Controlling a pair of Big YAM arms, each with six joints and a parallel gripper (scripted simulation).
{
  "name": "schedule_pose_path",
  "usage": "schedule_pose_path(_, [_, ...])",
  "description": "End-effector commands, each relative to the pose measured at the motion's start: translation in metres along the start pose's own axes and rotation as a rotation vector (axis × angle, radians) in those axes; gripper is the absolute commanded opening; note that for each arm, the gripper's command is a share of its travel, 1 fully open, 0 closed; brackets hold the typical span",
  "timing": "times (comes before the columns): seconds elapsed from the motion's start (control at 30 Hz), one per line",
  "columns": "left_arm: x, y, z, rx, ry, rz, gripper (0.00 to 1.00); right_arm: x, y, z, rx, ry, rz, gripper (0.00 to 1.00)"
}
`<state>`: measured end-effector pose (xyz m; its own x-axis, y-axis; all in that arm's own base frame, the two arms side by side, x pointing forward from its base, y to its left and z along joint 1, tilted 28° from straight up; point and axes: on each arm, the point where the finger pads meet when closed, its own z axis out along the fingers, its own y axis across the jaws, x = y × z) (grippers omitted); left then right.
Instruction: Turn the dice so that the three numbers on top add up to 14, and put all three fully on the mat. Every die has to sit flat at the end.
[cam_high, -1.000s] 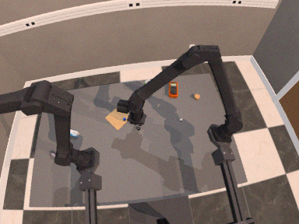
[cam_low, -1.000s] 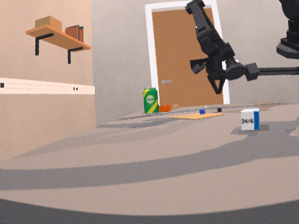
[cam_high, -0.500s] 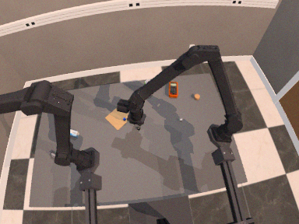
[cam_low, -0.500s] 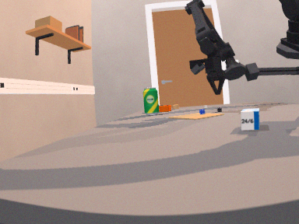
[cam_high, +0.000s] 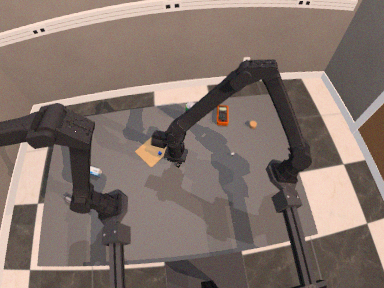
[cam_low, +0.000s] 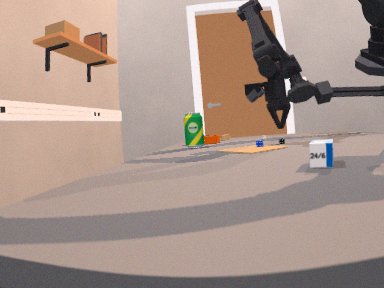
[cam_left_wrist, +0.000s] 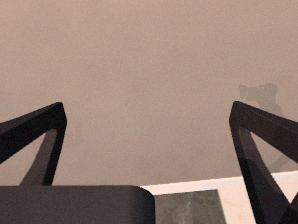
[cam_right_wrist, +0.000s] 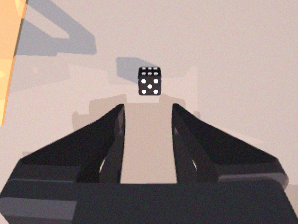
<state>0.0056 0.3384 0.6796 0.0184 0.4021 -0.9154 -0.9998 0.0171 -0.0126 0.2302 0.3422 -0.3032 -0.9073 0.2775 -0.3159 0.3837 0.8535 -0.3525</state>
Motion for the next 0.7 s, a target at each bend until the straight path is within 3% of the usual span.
schedule_pose_path(0.0, [-0.022,0.002,-0.008,-0.003,-0.054,0.015,1.00,-0.005,0.010,0.009,-0.014,0.001,0.008,0.30])
schedule_pose_path(0.67, [-0.022,0.002,-0.008,-0.003,-0.054,0.015,1.00,-0.004,0.016,0.025,-0.024,0.000,0.012,0.30])
